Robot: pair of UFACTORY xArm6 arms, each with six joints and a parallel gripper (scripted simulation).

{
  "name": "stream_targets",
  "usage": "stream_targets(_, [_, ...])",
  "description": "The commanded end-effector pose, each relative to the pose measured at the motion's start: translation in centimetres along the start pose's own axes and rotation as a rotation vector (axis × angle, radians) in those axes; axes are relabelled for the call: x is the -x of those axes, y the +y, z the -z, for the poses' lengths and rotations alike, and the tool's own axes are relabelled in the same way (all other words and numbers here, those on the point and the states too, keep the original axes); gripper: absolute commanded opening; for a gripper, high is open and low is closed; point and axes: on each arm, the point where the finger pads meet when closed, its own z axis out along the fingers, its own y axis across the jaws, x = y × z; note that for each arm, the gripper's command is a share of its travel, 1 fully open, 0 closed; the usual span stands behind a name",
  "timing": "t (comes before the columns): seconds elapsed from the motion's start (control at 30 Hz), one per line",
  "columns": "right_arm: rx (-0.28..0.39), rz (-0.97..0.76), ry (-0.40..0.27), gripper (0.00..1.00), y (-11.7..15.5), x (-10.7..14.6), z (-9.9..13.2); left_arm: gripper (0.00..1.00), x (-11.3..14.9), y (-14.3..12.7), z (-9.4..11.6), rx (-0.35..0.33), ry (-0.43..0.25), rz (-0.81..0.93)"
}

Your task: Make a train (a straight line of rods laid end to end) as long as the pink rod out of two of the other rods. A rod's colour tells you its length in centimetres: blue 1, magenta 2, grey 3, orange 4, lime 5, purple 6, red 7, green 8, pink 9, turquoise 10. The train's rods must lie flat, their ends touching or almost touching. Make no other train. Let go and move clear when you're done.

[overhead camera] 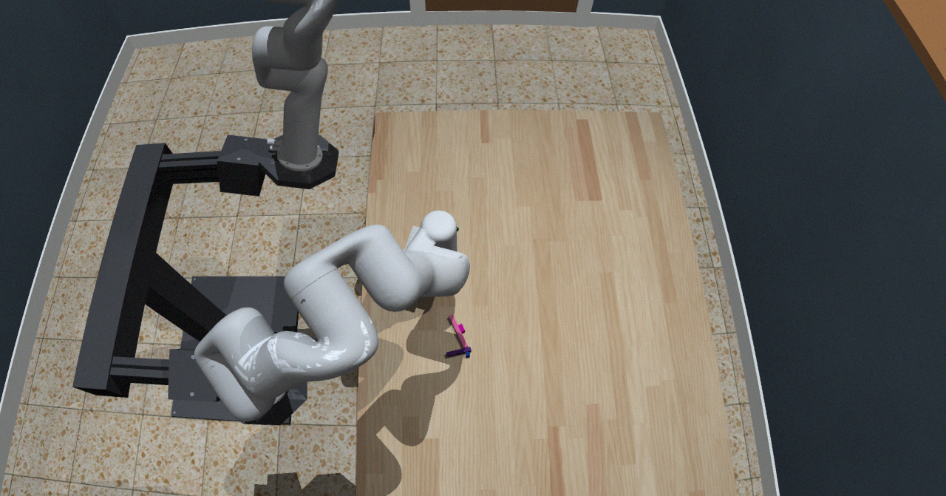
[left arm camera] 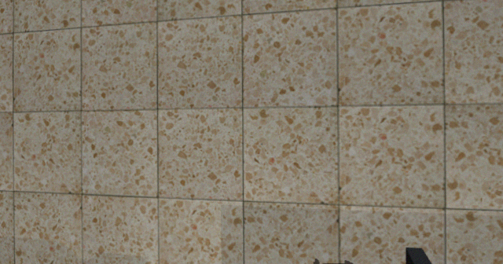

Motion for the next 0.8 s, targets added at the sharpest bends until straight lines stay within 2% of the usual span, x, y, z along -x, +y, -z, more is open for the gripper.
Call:
stream_targets(0.0, [0.003,0.0,-0.002,0.06,0.1,0.1,0.1,1.0,-0.1,0.0,0.2,0.0,0.004,0.0])
stream_targets(0.43, [0.003,0.0,-0.002,0.06,0.1,0.1,0.5,1.0,-0.1,0.0,0.2,0.0,0.004,0.0])
stream_targets(0.57, [0.003,0.0,-0.002,0.06,0.1,0.1,2.1,1.0,-0.1,0.0,0.2,0.0,0.004,0.0])
stream_targets(0.73, [0.003,-0.001,-0.002,0.06,0.1,0.1,5.6,1.0,-0.1,0.0,0.2,0.0,0.004,0.0])
stream_targets(0.77, [0.003,-0.001,-0.002,0.06,0.1,0.1,5.6,1.0,-0.1,0.0,0.2,0.0,0.004,0.0])
